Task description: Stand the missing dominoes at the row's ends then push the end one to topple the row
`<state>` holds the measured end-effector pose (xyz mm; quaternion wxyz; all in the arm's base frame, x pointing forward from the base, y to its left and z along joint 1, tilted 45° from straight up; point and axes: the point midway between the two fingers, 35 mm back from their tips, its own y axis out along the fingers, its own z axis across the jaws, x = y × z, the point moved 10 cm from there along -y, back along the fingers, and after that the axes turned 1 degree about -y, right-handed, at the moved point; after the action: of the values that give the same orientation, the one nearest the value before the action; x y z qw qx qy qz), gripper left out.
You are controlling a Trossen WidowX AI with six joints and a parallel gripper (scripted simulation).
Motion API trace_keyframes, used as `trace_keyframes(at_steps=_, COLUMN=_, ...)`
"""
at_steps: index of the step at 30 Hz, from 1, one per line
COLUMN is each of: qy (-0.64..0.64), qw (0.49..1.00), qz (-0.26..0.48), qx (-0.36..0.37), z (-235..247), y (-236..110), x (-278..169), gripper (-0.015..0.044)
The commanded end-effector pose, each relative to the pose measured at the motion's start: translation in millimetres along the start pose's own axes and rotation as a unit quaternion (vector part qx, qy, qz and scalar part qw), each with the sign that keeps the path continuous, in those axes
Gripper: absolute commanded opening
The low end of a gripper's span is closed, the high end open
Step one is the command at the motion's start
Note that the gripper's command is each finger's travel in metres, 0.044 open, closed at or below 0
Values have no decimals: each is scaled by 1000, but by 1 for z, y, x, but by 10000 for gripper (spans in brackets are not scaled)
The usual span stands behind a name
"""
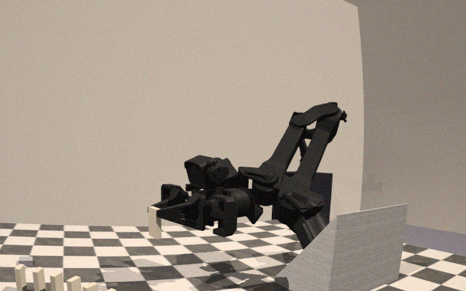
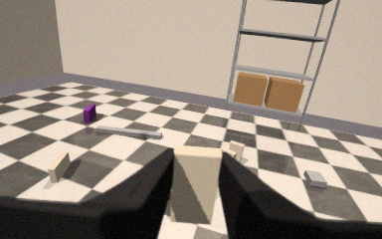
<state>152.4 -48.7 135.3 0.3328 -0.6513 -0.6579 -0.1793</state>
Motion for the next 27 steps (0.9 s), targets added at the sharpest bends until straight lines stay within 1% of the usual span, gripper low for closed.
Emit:
trace_keyframes(at_steps=1, qy=-2, qw=1000, qz=-1, qx=1, z=-1, y=2, x=-3, gripper=107)
trace_keyframes(at_steps=27, qy=3, qw=1000, qz=5, qx=6, z=-7, y=11, x=-34, gripper=107)
